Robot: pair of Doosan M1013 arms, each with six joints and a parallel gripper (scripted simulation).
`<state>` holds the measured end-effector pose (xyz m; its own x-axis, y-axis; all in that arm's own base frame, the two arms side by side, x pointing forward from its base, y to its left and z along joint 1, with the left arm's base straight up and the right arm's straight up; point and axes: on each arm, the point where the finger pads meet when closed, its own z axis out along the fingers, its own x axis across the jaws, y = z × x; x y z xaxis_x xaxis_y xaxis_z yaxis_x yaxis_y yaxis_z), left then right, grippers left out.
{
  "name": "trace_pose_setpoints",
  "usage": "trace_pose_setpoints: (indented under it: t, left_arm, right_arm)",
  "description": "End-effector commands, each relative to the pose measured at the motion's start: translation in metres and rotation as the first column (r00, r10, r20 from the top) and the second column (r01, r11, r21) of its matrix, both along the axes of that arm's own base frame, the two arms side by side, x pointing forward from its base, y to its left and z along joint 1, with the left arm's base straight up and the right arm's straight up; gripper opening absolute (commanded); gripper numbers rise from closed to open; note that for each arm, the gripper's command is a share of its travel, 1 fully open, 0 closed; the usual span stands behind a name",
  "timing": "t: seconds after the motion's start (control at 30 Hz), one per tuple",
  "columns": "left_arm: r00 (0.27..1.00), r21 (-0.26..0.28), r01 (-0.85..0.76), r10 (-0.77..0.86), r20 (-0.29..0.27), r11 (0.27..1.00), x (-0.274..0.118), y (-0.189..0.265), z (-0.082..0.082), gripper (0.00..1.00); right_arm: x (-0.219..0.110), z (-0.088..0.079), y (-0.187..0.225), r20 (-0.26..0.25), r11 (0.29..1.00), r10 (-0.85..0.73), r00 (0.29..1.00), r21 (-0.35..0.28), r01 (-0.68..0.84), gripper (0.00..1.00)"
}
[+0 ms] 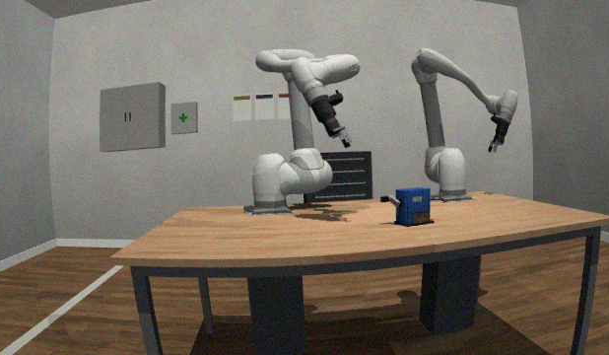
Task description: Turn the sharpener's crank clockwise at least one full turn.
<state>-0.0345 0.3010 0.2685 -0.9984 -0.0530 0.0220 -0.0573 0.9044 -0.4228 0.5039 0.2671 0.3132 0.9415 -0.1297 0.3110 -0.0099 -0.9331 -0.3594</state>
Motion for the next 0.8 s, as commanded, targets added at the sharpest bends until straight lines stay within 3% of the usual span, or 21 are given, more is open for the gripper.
trace_pose_setpoints:
  t: [0.0, 0.1, 0.17, 0.5, 0.73, 0.77]
  left_arm:
    - [1.000, 0.001, 0.000, 0.000, 0.000, 1.000, 0.000, 0.000, 0.000, 1.00]
    - [1.000, 0.001, 0.000, 0.000, 0.000, 1.000, 0.000, 0.000, 0.000, 1.00]
    - [1.000, 0.001, 0.000, 0.000, 0.000, 1.000, 0.000, 0.000, 0.000, 1.00]
    - [1.000, 0.001, 0.000, 0.000, 0.000, 1.000, 0.000, 0.000, 0.000, 1.00]
    - [1.000, 0.001, 0.000, 0.000, 0.000, 1.000, 0.000, 0.000, 0.000, 1.00]
    - [1.000, 0.001, 0.000, 0.000, 0.000, 1.000, 0.000, 0.000, 0.000, 1.00]
  right_arm:
    - [0.026, -0.023, 0.024, -0.086, 0.995, 0.057, 0.995, -0.080, -0.064, 1.00]
    - [0.031, -0.029, 0.029, -0.105, 0.992, 0.069, 0.992, -0.098, -0.080, 1.00]
    - [0.050, -0.053, 0.048, -0.171, 0.978, 0.106, 0.980, -0.161, -0.134, 1.00]
    - [0.093, -0.125, 0.097, -0.327, 0.906, 0.162, 0.931, -0.325, -0.271, 1.00]
    - [0.095, -0.130, 0.100, -0.336, 0.900, 0.163, 0.928, -0.335, -0.279, 1.00]
    - [0.095, -0.130, 0.100, -0.336, 0.900, 0.163, 0.928, -0.335, -0.279, 0.00]
